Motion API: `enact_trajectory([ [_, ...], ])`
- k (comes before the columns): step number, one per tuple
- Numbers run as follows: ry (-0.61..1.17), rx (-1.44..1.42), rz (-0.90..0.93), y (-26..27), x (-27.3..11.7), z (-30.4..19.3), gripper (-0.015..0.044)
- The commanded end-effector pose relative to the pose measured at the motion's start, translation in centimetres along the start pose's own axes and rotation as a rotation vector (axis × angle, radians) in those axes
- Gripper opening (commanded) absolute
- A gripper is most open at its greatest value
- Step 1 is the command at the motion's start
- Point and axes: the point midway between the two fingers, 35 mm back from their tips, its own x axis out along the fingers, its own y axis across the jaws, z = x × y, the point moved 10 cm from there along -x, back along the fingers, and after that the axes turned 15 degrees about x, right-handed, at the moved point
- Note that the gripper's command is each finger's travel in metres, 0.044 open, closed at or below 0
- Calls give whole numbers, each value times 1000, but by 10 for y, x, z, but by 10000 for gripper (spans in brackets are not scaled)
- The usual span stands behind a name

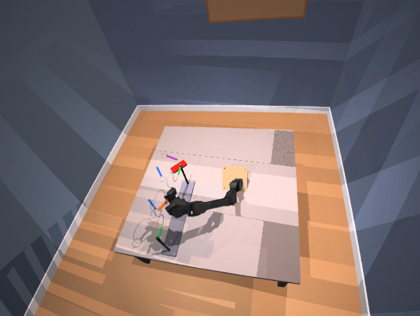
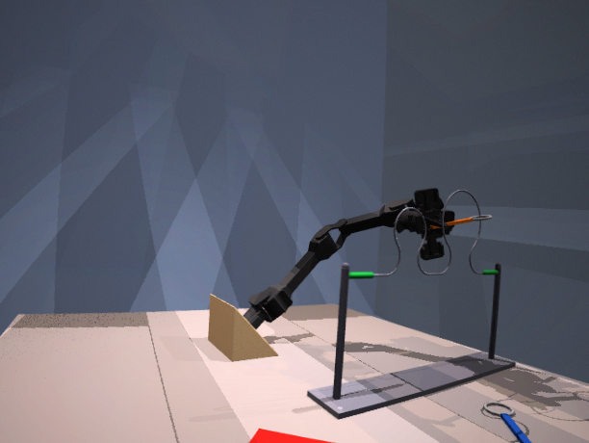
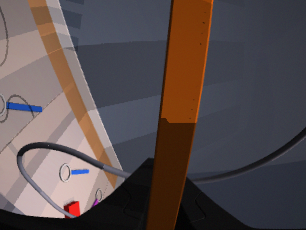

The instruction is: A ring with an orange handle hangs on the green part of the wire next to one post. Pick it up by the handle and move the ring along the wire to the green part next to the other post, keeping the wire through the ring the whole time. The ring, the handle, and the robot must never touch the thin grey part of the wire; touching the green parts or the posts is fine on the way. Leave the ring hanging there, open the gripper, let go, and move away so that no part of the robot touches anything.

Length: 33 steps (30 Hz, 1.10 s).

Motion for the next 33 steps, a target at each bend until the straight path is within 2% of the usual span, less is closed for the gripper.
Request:
enact_trajectory([
  [1, -1, 58, 21, -1, -1, 1, -150],
  [33, 24, 433, 177, 1, 0, -1, -150],
])
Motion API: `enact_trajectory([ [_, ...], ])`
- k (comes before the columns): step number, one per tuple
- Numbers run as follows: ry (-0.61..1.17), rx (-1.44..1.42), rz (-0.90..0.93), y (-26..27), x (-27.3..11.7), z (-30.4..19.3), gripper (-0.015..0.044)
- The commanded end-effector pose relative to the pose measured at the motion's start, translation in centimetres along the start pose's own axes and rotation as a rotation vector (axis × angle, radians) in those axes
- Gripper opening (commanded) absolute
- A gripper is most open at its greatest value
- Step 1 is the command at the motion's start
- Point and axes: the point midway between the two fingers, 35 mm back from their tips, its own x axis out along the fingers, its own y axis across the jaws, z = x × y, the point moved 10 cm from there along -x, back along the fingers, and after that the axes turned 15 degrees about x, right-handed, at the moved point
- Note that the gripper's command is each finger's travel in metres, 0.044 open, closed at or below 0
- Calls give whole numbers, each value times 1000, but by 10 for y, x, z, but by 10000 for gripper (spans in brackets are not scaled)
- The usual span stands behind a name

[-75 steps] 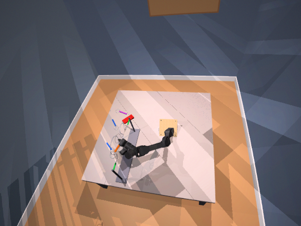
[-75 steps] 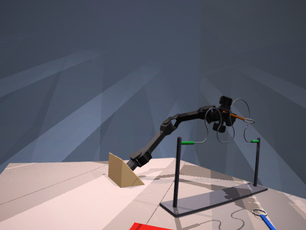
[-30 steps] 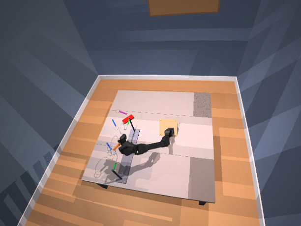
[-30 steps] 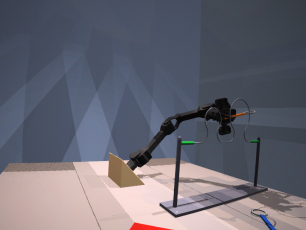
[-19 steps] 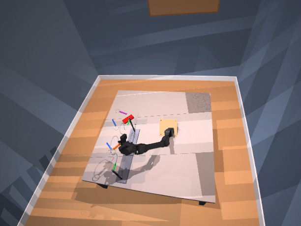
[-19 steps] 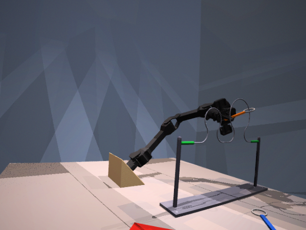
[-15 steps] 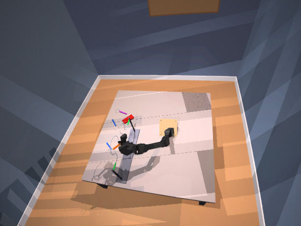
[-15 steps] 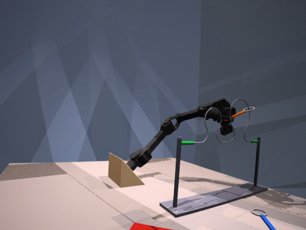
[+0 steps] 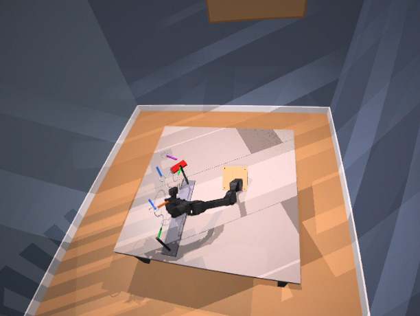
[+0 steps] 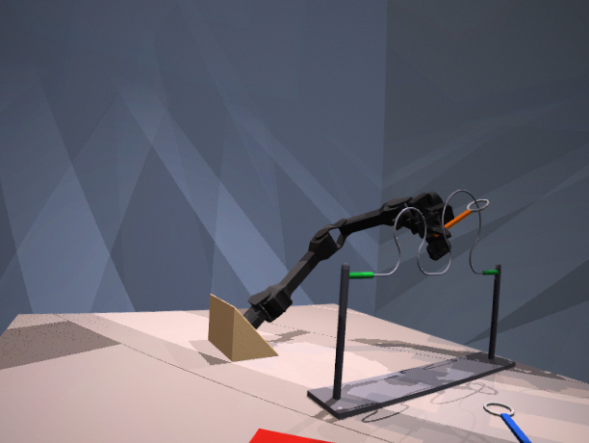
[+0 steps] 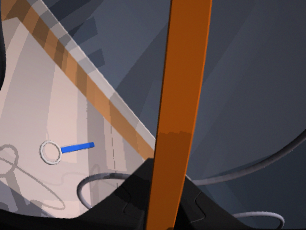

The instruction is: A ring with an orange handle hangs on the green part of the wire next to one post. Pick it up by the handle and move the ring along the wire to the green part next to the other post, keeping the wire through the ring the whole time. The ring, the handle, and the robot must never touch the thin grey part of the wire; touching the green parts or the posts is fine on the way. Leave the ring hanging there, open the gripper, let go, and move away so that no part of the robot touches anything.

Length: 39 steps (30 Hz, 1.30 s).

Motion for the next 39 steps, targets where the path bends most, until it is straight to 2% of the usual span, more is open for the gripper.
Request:
enact_trajectory([
  [1, 2, 57, 23, 0, 0, 0, -150],
  [39, 20, 502, 213, 2, 2, -4, -150],
])
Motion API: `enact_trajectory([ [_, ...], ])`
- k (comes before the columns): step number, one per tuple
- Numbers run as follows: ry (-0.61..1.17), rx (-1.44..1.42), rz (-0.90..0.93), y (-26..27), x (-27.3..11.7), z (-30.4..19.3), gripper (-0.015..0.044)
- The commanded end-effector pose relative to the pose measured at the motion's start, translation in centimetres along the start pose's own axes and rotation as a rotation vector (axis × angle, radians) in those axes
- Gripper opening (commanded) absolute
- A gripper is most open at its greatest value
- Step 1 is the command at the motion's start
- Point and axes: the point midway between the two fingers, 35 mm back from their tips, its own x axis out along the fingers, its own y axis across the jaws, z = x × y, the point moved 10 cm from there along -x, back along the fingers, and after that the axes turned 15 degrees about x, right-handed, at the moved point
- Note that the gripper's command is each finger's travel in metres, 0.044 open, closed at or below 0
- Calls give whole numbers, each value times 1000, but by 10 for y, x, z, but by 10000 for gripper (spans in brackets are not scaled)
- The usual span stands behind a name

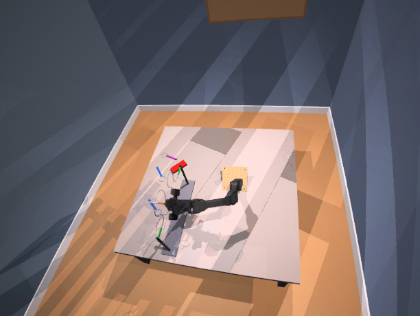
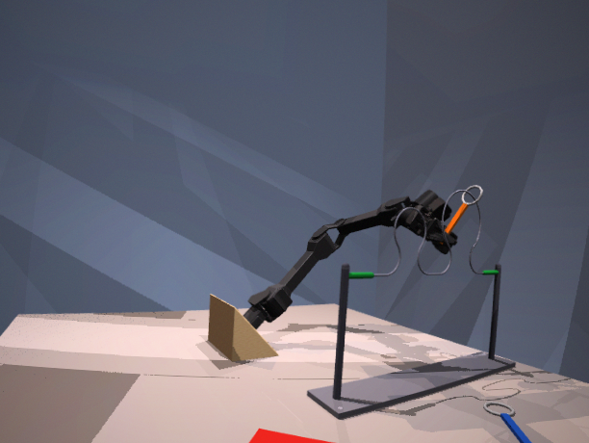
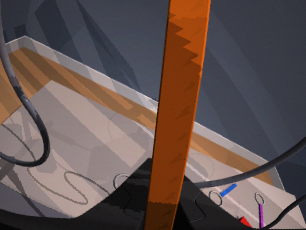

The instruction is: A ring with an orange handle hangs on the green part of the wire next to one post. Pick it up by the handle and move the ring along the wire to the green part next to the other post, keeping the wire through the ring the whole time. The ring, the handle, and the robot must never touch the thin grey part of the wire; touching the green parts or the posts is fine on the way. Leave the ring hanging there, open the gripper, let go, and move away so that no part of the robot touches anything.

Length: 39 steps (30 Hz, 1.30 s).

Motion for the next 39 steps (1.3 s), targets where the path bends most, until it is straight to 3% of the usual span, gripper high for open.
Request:
enact_trajectory([
  [1, 0, 55, 26, 0, -2, -1, -150],
  [39, 5, 500, 220, 2, 0, -5, -150],
])
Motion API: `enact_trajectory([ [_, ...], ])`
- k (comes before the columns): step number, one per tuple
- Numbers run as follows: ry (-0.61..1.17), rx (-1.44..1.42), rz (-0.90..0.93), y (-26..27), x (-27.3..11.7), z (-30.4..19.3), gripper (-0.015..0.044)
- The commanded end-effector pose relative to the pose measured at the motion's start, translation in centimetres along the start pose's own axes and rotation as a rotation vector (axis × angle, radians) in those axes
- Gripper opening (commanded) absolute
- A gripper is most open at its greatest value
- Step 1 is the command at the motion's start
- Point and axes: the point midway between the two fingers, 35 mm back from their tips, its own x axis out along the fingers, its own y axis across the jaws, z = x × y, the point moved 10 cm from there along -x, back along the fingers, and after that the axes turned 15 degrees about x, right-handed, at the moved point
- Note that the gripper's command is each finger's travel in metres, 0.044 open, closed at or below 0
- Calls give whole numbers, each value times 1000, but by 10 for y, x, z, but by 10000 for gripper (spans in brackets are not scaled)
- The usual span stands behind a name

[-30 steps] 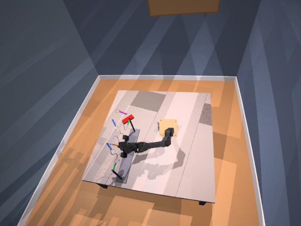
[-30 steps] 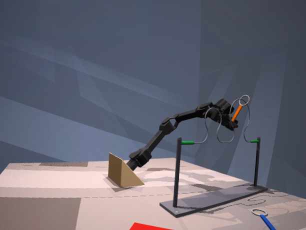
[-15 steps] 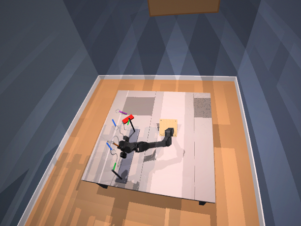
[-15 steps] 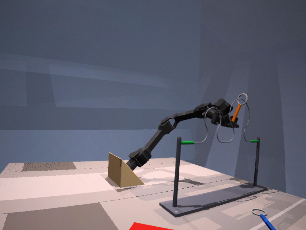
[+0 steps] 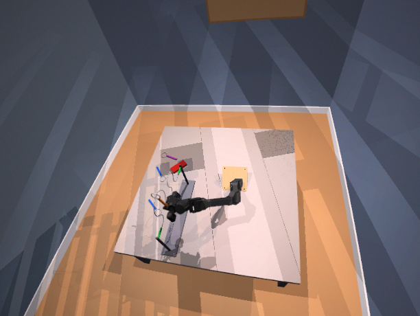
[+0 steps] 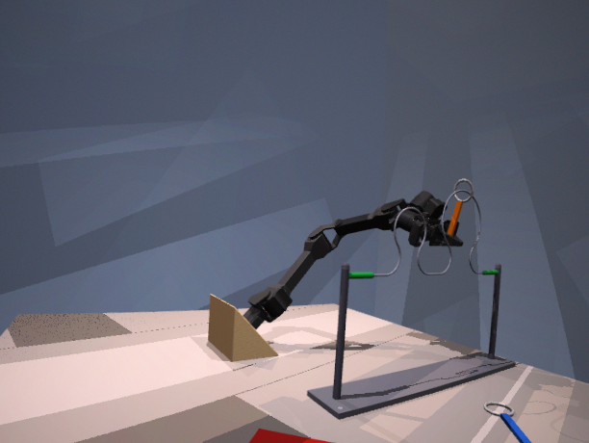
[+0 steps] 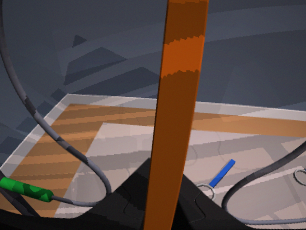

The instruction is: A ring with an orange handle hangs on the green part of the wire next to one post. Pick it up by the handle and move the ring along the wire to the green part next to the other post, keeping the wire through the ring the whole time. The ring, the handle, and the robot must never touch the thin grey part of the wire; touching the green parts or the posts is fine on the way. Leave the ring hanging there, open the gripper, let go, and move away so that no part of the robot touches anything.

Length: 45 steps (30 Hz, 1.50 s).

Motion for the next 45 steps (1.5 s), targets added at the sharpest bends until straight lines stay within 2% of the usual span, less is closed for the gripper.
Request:
enact_trajectory([
  [1, 1, 54, 28, 1, -2, -1, -150],
  [45, -8, 568, 236, 6, 0, -7, -150],
])
